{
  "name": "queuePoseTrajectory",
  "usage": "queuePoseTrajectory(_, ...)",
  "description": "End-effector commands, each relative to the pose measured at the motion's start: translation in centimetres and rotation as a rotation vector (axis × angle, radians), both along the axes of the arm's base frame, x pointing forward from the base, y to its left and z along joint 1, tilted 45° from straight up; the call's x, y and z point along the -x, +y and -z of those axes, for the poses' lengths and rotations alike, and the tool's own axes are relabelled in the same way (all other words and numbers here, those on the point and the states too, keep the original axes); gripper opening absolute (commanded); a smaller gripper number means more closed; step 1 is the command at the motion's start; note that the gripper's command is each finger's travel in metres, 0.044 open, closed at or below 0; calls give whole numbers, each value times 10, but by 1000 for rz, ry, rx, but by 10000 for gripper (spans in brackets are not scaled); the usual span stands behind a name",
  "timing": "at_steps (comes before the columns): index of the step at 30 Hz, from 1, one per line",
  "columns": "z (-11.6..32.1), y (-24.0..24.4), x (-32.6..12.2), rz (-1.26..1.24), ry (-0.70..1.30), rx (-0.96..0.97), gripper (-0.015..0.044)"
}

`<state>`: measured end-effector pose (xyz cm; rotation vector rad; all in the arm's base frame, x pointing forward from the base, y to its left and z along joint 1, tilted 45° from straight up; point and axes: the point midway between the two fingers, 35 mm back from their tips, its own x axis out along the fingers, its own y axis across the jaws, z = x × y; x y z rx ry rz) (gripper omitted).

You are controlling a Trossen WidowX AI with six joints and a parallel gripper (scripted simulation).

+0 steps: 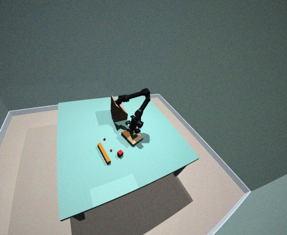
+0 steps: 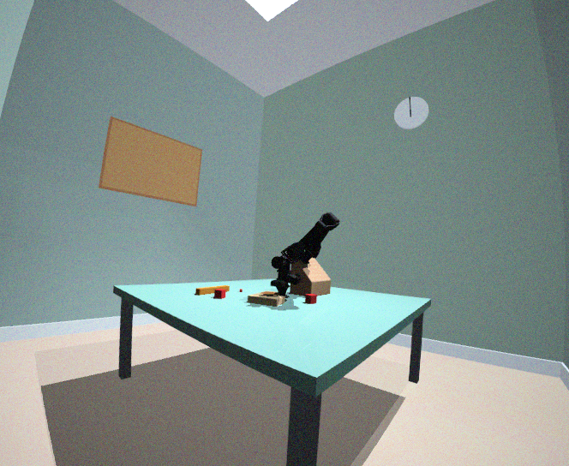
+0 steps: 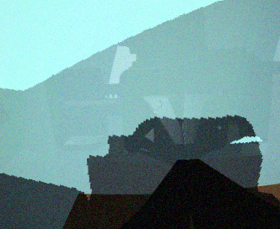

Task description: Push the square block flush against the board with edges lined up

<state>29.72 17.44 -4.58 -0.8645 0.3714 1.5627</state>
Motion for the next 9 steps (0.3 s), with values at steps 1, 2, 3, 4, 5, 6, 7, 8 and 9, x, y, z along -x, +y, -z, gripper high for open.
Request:
queuePoseTrajectory(1,4,-5,-3,1,-3,0,0)
queuePoseTrajectory(2,5,-6,-3,1,-3,0,0)
queuePoseTrajectory(3,5,-5,-3,1,-3,0,0)
queuePoseTrajectory(4,4,-5,-3,1,-3,0,0)
queuePoseTrajectory(5,4,-4,-3,1,-3,0,0)
queuePoseTrajectory(6,3,-4,-3,1,-3,0,0)
queuePoseTrajectory(7,2,-3,-2,0,-3,0,0)
queuePoseTrajectory(8,1,-2,-2,0,-3,0,0)
queuePoseTrajectory(9,0,-1,-2,0,-3,1,0)
